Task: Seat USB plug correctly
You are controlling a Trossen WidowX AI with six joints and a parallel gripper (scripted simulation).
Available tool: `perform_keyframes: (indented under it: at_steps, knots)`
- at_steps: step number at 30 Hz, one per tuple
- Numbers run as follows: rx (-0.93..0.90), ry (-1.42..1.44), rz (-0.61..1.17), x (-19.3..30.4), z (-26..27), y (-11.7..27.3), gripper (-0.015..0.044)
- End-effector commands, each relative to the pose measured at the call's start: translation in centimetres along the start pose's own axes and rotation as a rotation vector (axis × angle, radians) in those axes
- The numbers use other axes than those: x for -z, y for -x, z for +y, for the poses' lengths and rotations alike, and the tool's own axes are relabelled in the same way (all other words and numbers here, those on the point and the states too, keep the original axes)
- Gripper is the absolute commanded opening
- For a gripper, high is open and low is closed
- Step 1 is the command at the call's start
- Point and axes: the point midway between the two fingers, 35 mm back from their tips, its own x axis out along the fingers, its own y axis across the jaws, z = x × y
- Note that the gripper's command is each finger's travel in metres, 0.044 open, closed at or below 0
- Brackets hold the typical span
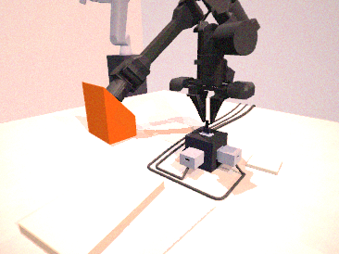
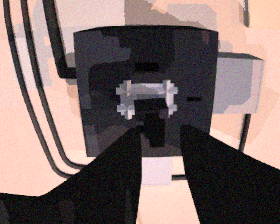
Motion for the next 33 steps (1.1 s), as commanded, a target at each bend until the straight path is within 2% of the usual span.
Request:
perform_keyframes:
  at_steps: [1, 6, 33]
  knots:
    - [0.0, 0.0, 0.0, 0.0, -0.01, 0.02, 0.0033]
    - [0.0, 0.0, 0.0, 0.0, -0.01, 0.02, 0.0]
    - [-0.002, -0.002, 0.001, 0.02, 0.05, 0.9, 0.0]
